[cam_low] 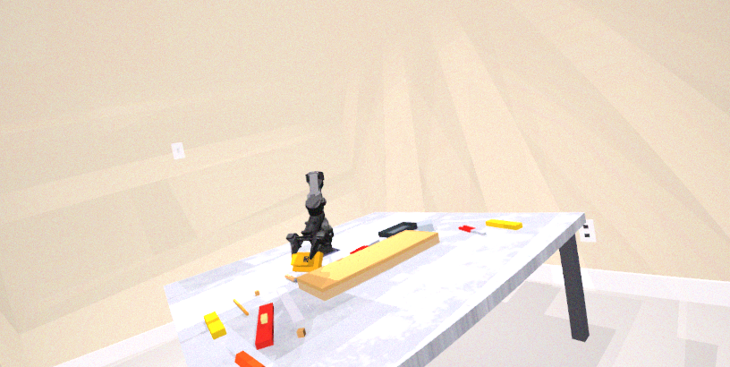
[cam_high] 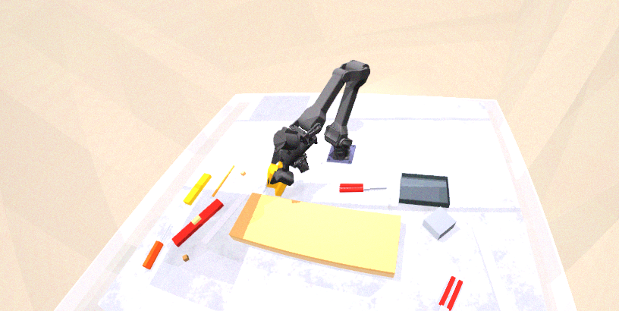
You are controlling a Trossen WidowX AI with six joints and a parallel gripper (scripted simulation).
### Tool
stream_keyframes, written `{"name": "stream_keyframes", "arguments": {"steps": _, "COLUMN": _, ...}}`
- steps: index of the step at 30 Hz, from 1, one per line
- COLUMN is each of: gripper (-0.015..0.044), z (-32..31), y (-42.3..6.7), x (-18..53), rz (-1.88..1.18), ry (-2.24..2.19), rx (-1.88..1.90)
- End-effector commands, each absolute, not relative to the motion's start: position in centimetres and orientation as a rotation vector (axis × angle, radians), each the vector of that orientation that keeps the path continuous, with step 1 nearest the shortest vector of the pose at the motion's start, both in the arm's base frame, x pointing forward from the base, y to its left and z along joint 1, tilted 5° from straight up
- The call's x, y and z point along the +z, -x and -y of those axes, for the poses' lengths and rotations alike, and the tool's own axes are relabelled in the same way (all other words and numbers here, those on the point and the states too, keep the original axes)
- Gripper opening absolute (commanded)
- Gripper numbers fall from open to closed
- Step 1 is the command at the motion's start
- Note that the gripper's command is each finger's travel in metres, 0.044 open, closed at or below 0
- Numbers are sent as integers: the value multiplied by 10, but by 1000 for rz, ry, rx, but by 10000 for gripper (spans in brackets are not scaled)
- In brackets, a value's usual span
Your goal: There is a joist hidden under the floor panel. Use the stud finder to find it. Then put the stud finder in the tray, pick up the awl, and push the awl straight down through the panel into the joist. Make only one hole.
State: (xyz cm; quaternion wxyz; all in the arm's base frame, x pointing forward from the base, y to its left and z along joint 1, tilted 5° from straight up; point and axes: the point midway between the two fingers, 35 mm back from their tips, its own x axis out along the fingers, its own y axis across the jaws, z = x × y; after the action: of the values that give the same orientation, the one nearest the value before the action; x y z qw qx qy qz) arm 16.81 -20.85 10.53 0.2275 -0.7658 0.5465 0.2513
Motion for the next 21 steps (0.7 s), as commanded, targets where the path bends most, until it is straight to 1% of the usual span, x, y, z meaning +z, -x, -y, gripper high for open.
{"name": "stream_keyframes", "arguments": {"steps": 1, "gripper": 0, "z": 210, "y": -169, "x": 110, "rz": -1524, "ry": 2130, "rx": 642}}
{"name": "stream_keyframes", "arguments": {"steps": 21, "gripper": 0, "z": 209, "y": -170, "x": 108, "rz": -1574, "ry": 2191, "rx": 547}}
